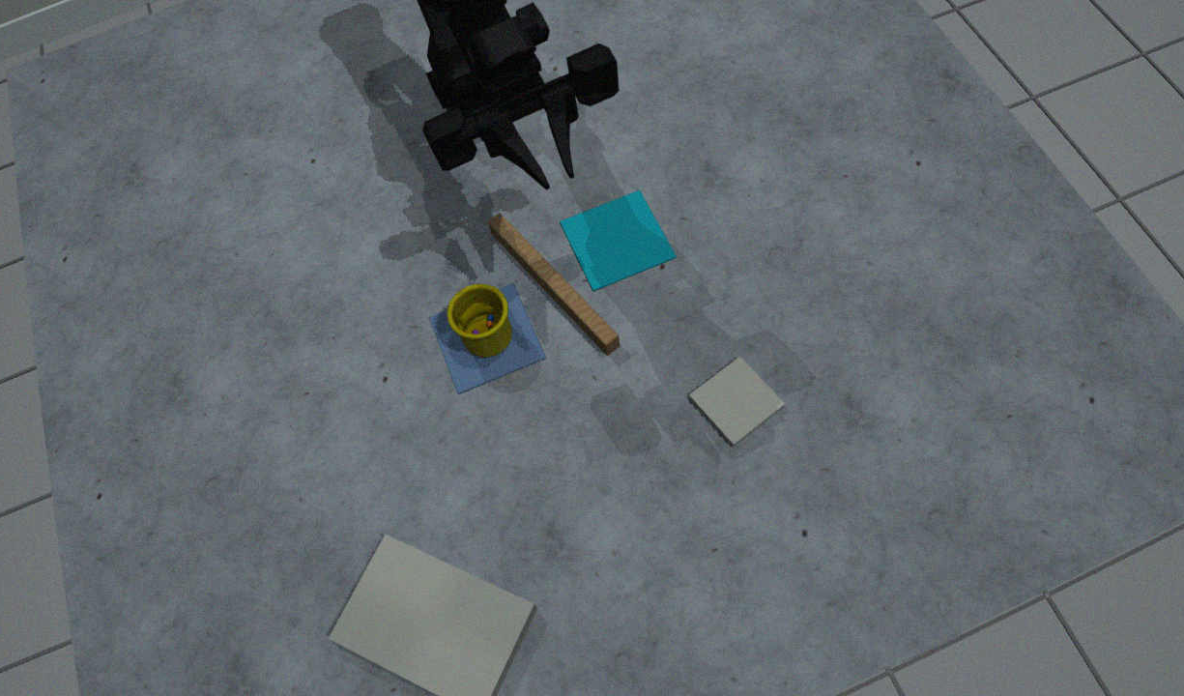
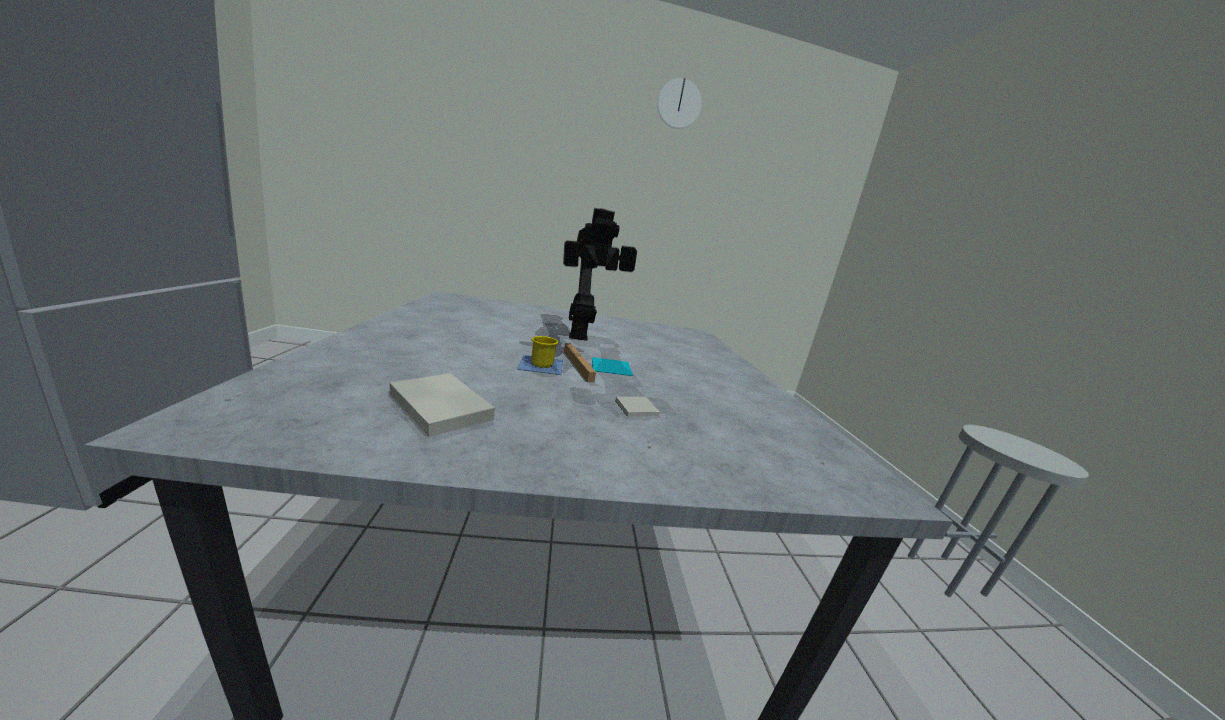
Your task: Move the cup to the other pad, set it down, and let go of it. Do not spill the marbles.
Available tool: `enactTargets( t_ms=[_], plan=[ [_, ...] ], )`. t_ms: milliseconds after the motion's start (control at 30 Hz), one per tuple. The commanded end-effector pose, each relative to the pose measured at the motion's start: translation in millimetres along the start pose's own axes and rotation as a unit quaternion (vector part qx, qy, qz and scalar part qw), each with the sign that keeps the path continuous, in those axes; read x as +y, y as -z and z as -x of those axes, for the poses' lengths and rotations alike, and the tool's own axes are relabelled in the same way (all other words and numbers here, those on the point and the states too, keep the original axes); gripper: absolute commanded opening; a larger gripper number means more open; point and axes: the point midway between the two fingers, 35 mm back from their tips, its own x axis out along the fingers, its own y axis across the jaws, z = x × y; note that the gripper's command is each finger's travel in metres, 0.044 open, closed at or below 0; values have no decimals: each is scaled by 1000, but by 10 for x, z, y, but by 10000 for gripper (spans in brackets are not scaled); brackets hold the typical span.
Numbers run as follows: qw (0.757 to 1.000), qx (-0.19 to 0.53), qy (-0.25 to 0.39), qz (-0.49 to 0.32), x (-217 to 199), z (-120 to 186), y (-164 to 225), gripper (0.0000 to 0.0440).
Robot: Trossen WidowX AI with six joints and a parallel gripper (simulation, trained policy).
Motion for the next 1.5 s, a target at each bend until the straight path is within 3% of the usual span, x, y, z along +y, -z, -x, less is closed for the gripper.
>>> enactTargets(
  t_ms=[0, 700, 1467],
  plan=[
    [1000, 22, -1, -9, 32, -45, 22, 115],
    [981, 183, 6, -58, 204, -257, 266, 111],
    [930, 360, 45, -57, 198, -342, 609, 129]
  ],
)
